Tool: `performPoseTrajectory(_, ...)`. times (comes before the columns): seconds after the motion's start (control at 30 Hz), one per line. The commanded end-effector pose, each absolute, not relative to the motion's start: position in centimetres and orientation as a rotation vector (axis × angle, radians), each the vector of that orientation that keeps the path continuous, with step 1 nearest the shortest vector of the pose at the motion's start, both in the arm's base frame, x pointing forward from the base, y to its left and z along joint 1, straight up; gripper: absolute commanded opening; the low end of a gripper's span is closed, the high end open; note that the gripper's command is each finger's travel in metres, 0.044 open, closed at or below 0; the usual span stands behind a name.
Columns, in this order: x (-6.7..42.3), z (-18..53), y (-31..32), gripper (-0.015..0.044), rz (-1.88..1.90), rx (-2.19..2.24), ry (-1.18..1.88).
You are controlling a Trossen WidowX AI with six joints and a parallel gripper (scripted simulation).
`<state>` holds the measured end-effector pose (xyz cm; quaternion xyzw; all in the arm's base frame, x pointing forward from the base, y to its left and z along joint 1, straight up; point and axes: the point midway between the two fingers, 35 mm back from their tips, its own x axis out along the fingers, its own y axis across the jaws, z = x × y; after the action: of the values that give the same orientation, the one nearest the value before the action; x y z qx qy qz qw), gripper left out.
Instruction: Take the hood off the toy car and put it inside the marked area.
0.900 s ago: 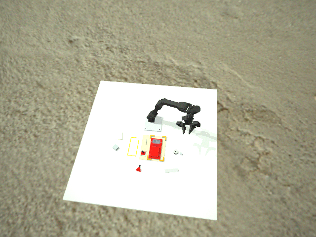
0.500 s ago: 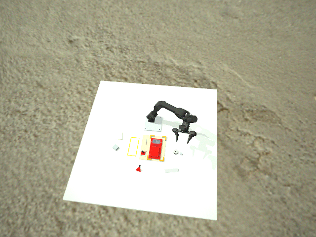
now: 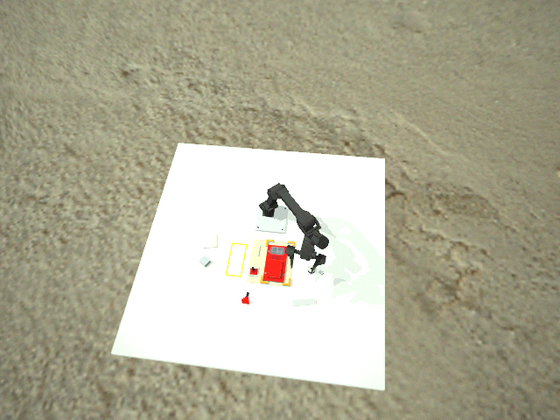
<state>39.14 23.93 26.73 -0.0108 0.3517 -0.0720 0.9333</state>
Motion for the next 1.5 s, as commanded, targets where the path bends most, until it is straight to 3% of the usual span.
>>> performPoseTrajectory(0.0,39.4,23.5,21.1,0.044,-0.135,-0.084,0.871)
performPoseTrajectory(0.6,34.9,13.3,8.9,0.044,0.022,-0.03,1.52)
performPoseTrajectory(1.47,34.6,12.2,8.8,0.044,0.031,-0.018,1.54)
